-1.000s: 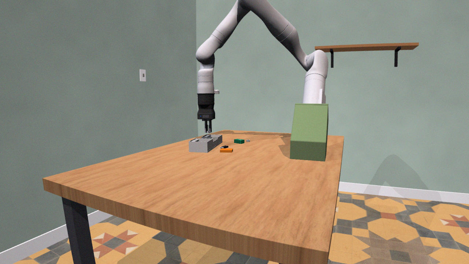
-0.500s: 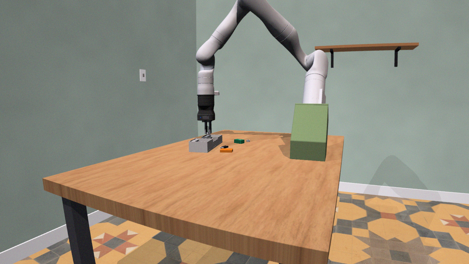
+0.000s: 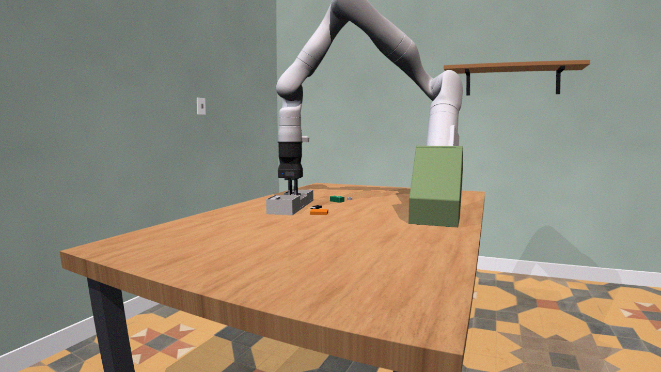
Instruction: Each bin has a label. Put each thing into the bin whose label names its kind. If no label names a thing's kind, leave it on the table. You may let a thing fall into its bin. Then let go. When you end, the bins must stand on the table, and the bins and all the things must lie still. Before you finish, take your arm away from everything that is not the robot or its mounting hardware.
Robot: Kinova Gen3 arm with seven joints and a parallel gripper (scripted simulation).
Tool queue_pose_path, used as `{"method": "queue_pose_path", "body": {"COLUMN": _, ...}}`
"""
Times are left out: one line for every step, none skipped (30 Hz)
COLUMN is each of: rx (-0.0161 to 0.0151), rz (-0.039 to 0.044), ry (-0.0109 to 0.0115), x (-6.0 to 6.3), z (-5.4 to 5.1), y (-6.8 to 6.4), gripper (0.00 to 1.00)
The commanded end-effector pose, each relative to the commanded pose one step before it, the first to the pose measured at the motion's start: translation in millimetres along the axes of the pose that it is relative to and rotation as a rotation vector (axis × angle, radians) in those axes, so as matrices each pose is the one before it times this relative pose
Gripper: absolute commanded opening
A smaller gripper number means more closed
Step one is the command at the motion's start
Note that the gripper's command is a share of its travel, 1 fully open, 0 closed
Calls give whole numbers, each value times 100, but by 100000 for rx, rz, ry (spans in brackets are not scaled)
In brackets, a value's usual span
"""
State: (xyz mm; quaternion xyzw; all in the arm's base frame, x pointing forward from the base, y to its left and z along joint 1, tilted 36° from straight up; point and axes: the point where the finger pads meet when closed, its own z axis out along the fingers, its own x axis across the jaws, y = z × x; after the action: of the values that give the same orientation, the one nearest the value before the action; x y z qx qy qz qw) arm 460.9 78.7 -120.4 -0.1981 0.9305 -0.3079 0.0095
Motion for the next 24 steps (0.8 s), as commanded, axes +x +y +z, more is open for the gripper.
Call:
{"method": "queue_pose_path", "body": {"rx": 279, "rz": 158, "ry": 559, "x": 155, "z": 557, "y": -175, "gripper": 34}}
{"method": "queue_pose_path", "body": {"rx": 0, "rz": 0, "ry": 0, "x": 0, "z": 0, "y": 0, "gripper": 34}}
{"method": "queue_pose_path", "body": {"rx": -2, "rz": -1, "ry": 2, "x": 5, "z": 192, "y": 1, "gripper": 34}}
{"method": "queue_pose_path", "body": {"rx": 2, "rz": 1, "ry": -2, "x": -5, "z": 208, "y": -1, "gripper": 34}}
{"method": "queue_pose_path", "body": {"rx": 0, "rz": 0, "ry": 0, "x": 0, "z": 200, "y": 0, "gripper": 34}}
{"method": "queue_pose_path", "body": {"rx": 0, "rz": 0, "ry": 0, "x": 0, "z": 200, "y": 0, "gripper": 34}}
{"method": "queue_pose_path", "body": {"rx": 0, "rz": 0, "ry": 0, "x": 0, "z": 200, "y": 0, "gripper": 34}}
{"method": "queue_pose_path", "body": {"rx": 0, "rz": 0, "ry": 0, "x": 0, "z": 200, "y": 0, "gripper": 34}}
{"method": "queue_pose_path", "body": {"rx": 0, "rz": 0, "ry": 0, "x": 24, "z": 140, "y": -19, "gripper": 34}}
{"method": "queue_pose_path", "body": {"rx": -1, "rz": -1, "ry": 3, "x": 28, "z": -9, "y": -17, "gripper": 34}}
{"method": "queue_pose_path", "body": {"rx": 1, "rz": 0, "ry": -1, "x": 19, "z": 3, "y": -17, "gripper": 34}}
{"method": "queue_pose_path", "body": {"rx": 1, "rz": 0, "ry": 0, "x": 13, "z": 2, "y": -13, "gripper": 34}}
{"method": "queue_pose_path", "body": {"rx": 0, "rz": 0, "ry": 0, "x": 8, "z": 1, "y": -9, "gripper": 34}}
{"method": "queue_pose_path", "body": {"rx": 0, "rz": 0, "ry": 0, "x": 3, "z": 1, "y": -4, "gripper": 34}}
{"method": "queue_pose_path", "body": {"rx": 0, "rz": 0, "ry": 0, "x": 0, "z": 1, "y": 0, "gripper": 34}}
{"method": "queue_pose_path", "body": {"rx": 0, "rz": 0, "ry": 0, "x": -3, "z": 0, "y": 3, "gripper": 34}}
{"method": "queue_pose_path", "body": {"rx": 0, "rz": 0, "ry": 0, "x": -5, "z": 0, "y": 4, "gripper": 34}}
{"method": "queue_pose_path", "body": {"rx": 0, "rz": 0, "ry": 0, "x": 0, "z": 0, "y": 0, "gripper": 34}}
{"method": "queue_pose_path", "body": {"rx": 0, "rz": 0, "ry": 0, "x": 0, "z": 0, "y": 0, "gripper": 34}}
{"method": "queue_pose_path", "body": {"rx": 0, "rz": 0, "ry": 0, "x": -7, "z": 0, "y": 6, "gripper": 34}}
{"method": "queue_pose_path", "body": {"rx": 0, "rz": 0, "ry": 0, "x": -7, "z": 0, "y": 7, "gripper": 34}}
{"method": "queue_pose_path", "body": {"rx": 0, "rz": 0, "ry": 0, "x": -7, "z": 0, "y": 7, "gripper": 34}}
{"method": "queue_pose_path", "body": {"rx": 0, "rz": 0, "ry": 0, "x": -6, "z": 0, "y": 6, "gripper": 34}}
{"method": "queue_pose_path", "body": {"rx": 0, "rz": 0, "ry": 0, "x": -6, "z": 0, "y": 6, "gripper": 34}}
